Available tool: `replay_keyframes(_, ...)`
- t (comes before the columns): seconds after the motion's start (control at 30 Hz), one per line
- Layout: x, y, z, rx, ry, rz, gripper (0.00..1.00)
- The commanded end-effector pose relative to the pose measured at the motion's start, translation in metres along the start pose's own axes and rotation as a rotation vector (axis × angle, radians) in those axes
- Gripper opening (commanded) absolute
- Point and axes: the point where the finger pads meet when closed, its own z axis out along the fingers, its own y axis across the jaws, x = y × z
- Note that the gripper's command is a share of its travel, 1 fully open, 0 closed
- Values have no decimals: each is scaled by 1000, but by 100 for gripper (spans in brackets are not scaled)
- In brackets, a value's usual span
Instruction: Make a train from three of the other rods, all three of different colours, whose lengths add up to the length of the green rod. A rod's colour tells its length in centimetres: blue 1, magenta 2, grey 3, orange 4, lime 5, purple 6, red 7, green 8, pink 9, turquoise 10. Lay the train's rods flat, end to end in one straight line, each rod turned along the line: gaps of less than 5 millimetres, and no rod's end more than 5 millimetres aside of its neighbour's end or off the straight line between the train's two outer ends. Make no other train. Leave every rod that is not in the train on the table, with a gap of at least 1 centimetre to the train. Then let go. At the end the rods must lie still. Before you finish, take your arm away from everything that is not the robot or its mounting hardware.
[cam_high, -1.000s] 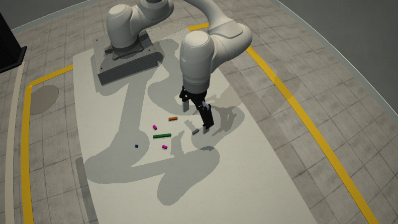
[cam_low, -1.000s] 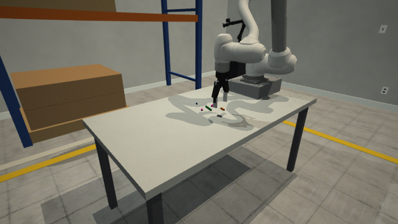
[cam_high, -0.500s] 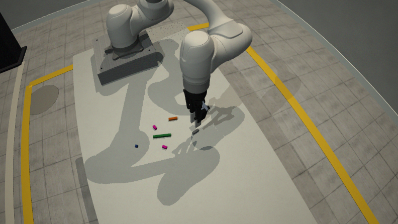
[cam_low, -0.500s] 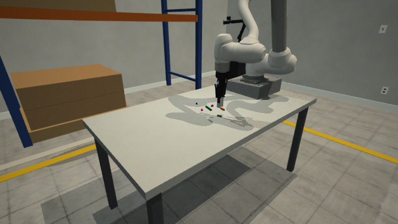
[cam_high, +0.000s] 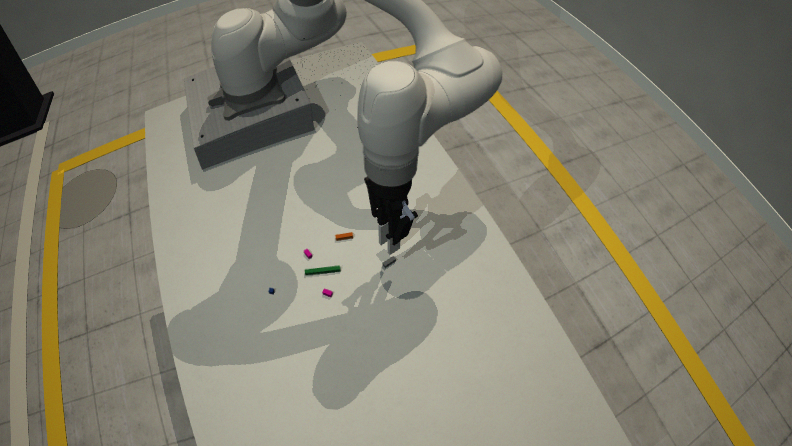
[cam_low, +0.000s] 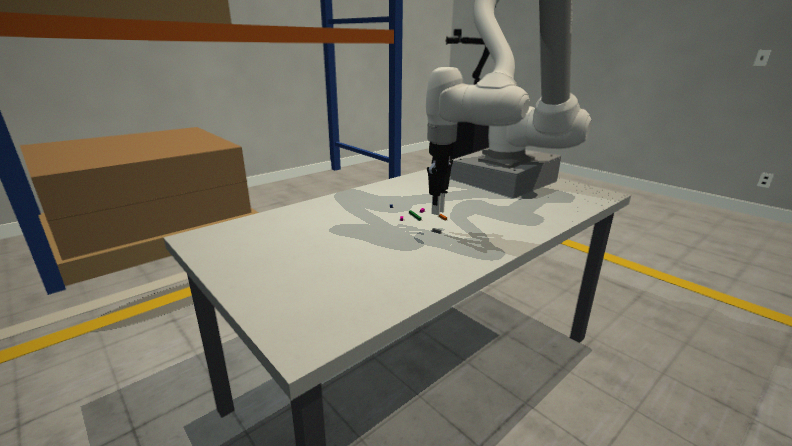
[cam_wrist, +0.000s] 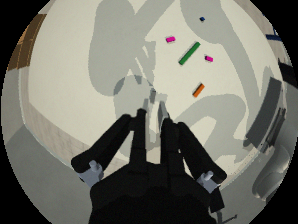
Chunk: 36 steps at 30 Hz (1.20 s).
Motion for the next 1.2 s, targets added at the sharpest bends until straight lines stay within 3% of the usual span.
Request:
replay_keyframes(0.0,0,0,0,0,0,0,15)
replay_keyframes(0.5,0,0,4,0,0,0,15)
replay_keyframes(1.17,0,0,28,0,-1,0,15)
